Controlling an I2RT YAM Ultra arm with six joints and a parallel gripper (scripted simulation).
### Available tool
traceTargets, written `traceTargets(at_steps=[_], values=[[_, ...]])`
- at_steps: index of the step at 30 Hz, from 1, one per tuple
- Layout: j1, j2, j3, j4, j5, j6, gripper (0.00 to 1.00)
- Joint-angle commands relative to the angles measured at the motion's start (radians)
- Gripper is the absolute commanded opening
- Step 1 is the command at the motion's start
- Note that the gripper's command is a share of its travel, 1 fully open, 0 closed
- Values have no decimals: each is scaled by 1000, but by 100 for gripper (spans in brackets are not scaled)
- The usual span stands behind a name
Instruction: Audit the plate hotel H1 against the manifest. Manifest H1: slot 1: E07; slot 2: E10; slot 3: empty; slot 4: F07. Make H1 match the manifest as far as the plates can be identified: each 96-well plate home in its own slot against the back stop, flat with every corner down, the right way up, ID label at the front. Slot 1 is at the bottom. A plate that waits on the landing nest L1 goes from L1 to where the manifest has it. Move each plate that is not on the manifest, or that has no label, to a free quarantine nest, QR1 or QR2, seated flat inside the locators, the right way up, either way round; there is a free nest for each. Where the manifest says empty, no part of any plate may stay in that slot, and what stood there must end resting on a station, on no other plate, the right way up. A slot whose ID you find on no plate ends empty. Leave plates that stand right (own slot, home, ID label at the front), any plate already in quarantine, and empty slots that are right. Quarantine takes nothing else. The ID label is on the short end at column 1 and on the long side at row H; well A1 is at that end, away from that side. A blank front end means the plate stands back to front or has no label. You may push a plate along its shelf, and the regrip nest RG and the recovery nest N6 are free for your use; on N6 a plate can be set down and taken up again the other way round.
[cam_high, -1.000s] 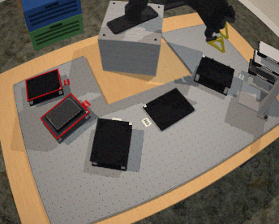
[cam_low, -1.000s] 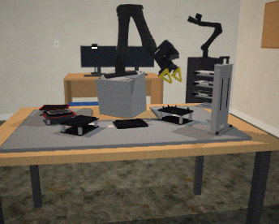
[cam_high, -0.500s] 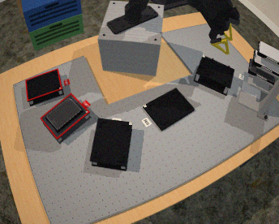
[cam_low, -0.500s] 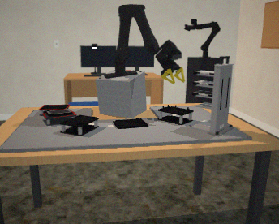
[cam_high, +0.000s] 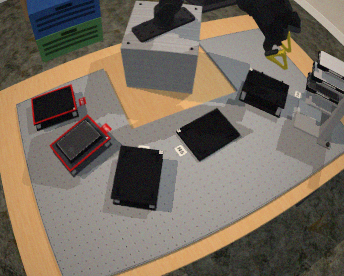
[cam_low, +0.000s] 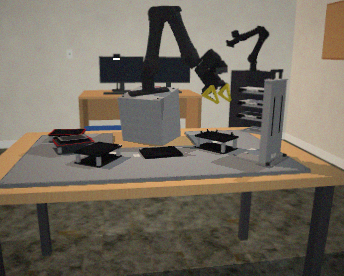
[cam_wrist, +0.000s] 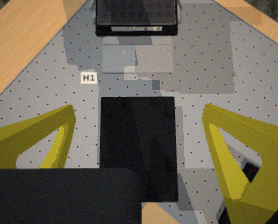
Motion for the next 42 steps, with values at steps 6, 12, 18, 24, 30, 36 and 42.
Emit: traceTargets(at_steps=[6, 12, 18, 24, 30, 36, 42], values=[[-12, 22, 70, -18, -12, -19, 100], [-20, 21, 95, -21, -14, -23, 100], [-26, 53, 124, -34, -23, -29, 100], [-31, 77, 157, -44, -28, -34, 100], [-38, 97, 179, -43, -29, -37, 100], [-42, 114, 212, -63, -36, -42, 100], [-47, 138, 246, -75, -40, -47, 100]])
